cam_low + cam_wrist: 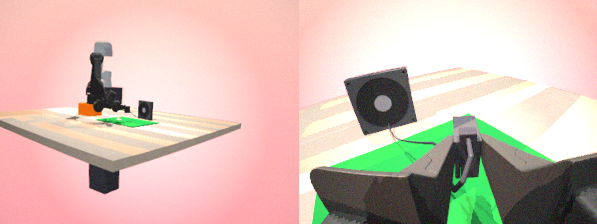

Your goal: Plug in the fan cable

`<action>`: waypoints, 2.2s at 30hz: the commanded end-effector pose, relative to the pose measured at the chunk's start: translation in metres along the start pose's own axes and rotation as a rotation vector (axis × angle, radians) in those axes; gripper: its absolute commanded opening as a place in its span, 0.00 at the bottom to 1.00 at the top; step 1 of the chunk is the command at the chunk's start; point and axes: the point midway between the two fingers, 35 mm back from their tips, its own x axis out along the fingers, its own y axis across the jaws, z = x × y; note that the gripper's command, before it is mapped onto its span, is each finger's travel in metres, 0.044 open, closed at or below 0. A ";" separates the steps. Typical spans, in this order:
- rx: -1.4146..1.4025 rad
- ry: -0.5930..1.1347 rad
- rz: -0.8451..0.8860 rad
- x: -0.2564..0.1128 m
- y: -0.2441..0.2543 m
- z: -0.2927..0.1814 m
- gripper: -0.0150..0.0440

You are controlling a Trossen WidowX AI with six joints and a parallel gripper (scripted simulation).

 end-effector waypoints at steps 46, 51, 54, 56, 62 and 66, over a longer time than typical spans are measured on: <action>-0.010 0.002 -0.001 0.007 -0.003 -0.043 0.25; -0.010 0.002 -0.001 0.008 -0.003 -0.048 0.25; -0.010 0.002 -0.001 0.009 -0.003 -0.050 0.25; -0.010 0.002 -0.001 0.009 -0.003 -0.052 0.25; 0.000 0.000 0.000 0.010 -0.002 -0.053 0.25; 0.000 0.000 0.000 0.010 -0.002 -0.053 0.25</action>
